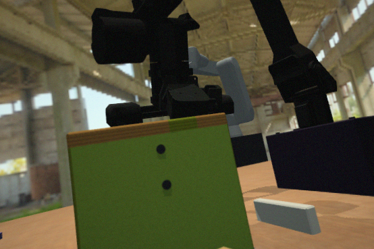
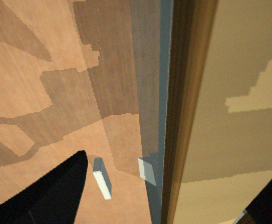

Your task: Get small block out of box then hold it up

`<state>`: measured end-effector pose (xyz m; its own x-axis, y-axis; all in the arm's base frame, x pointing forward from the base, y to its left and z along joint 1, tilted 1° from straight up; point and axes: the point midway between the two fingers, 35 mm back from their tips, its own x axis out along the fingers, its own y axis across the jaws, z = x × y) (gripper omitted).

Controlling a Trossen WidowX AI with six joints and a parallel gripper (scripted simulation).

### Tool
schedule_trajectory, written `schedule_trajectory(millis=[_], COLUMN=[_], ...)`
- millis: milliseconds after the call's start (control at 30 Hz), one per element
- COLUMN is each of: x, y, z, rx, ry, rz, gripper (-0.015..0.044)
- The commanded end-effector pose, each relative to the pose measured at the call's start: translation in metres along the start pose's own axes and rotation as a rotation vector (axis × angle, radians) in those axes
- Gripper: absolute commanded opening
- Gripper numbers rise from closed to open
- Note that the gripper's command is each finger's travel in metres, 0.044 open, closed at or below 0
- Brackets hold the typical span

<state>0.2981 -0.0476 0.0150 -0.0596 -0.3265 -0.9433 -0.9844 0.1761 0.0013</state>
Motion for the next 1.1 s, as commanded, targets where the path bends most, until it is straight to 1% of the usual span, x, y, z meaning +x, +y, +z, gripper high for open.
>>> schedule_trajectory(millis=[0, 1067], x=[0.002, 0.029], y=[0.0, 0.0], z=[-0.011, -0.092], rx=[-0.002, -0.002], ry=[0.005, 0.012], rz=[-0.007, -0.007], gripper=[0.04, 0.04])
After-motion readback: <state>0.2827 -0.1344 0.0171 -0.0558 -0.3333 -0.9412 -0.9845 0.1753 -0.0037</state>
